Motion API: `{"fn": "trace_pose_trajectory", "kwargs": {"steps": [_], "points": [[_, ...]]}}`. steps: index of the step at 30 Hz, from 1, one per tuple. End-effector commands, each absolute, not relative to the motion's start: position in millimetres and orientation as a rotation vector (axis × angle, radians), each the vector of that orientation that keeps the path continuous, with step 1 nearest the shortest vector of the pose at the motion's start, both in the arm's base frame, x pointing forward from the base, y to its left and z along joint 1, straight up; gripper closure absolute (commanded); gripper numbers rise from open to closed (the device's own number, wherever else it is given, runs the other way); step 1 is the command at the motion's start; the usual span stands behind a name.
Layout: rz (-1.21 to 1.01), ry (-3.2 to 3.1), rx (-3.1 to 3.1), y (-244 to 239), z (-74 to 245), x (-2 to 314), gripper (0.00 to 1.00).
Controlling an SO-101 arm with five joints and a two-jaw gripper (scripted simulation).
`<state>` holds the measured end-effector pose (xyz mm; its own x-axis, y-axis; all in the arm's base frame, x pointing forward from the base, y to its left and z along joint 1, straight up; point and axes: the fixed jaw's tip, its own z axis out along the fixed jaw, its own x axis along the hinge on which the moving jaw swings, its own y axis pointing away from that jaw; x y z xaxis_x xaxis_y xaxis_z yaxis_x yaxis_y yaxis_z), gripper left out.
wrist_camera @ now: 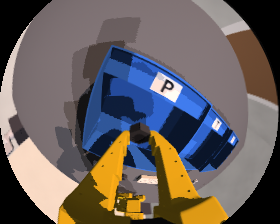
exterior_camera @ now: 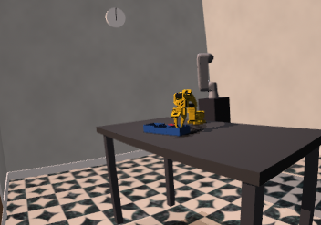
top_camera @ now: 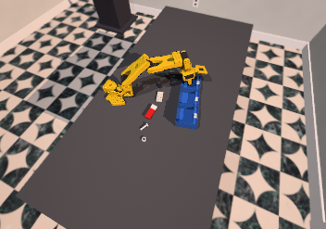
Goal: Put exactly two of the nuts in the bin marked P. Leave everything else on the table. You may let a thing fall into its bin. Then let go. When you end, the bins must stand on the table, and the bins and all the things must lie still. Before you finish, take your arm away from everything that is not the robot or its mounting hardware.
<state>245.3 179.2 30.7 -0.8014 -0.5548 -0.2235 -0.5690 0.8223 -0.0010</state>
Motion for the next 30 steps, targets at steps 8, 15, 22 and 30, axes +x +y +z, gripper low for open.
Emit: {"fn": "trace_pose_trajectory", "kwargs": {"steps": [8, 15, 22, 30], "points": [[0.133, 2.706, -0.867, 185.4, 47.0, 250.2, 1.0], [0.133, 2.706, -0.867, 185.4, 45.8, 250.2, 1.0], [0.133, 2.706, -0.867, 185.5, 43.2, 250.3, 1.0], [0.133, 2.706, -0.867, 185.6, 40.0, 250.4, 1.0]]}}
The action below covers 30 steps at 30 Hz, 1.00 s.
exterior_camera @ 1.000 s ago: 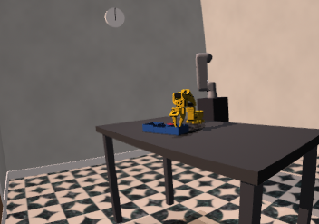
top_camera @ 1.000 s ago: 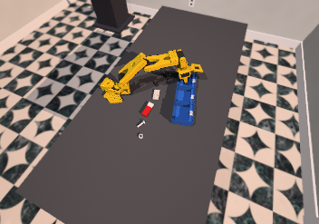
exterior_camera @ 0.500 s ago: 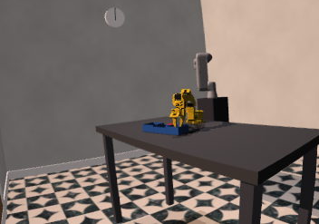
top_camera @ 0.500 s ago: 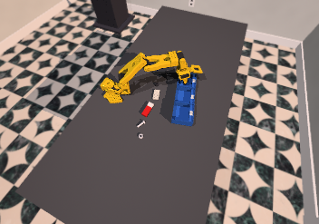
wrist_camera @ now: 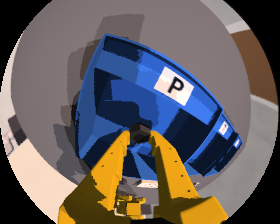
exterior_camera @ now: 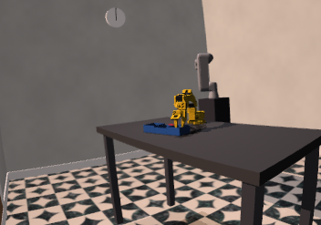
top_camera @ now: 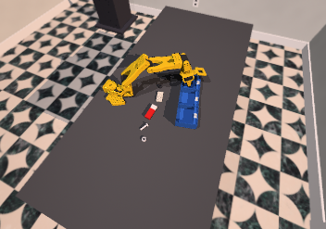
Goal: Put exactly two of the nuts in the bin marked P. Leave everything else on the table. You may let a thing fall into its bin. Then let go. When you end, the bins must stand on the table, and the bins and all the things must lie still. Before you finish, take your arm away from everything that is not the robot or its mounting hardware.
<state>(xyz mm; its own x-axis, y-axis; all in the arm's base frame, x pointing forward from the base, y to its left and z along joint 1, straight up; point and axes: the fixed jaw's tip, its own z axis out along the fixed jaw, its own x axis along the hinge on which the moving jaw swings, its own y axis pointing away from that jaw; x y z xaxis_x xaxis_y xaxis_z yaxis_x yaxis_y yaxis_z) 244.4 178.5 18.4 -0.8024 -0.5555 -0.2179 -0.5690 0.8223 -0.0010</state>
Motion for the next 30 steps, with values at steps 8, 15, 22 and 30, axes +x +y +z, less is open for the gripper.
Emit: {"fn": "trace_pose_trajectory", "kwargs": {"steps": [8, 15, 22, 30], "points": [[0.133, 2.706, -0.867, 185.6, 39.9, 250.4, 0.99], [0.133, 2.706, -0.867, 185.6, 39.9, 250.4, 0.93], [0.133, 2.706, -0.867, 185.5, 39.9, 250.4, 0.88], [0.133, 2.706, -0.867, 185.5, 39.9, 250.4, 0.83]]}}
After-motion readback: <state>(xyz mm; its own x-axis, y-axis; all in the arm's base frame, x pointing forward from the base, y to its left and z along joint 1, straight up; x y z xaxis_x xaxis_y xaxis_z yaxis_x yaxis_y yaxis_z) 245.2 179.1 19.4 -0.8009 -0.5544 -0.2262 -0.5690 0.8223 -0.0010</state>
